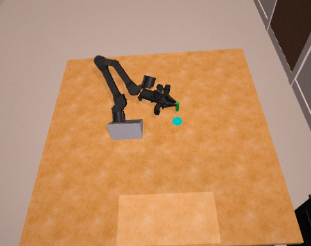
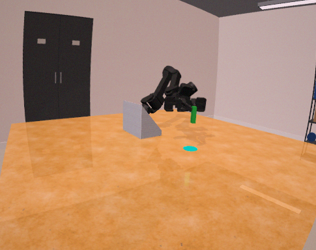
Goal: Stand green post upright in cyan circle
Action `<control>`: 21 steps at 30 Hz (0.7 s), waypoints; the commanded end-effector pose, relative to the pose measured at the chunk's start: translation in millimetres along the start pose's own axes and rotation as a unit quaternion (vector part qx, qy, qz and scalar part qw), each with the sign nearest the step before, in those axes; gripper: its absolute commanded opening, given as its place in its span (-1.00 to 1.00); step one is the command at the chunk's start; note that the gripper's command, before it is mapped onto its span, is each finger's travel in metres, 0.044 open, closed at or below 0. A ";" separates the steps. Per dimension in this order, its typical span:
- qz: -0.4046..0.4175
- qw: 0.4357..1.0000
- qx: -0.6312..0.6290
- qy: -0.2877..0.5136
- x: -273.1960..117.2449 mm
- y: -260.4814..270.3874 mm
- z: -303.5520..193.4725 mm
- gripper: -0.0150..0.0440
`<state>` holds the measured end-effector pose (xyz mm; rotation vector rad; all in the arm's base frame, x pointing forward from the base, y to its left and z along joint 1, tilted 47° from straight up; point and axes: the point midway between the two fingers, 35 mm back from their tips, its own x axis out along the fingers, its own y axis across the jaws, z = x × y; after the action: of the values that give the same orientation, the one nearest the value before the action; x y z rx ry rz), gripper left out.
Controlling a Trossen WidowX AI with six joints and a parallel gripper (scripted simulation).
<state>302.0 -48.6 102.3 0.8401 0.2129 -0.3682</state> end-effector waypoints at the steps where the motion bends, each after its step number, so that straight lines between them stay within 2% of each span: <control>1: 0.000 1.000 0.003 -0.004 -0.2 0.0 1.3 -0.42; 21: -0.003 1.000 0.005 -0.001 9.8 2.0 -34.6 -0.42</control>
<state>309.8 -28.1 83.4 0.8447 0.2149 -0.3691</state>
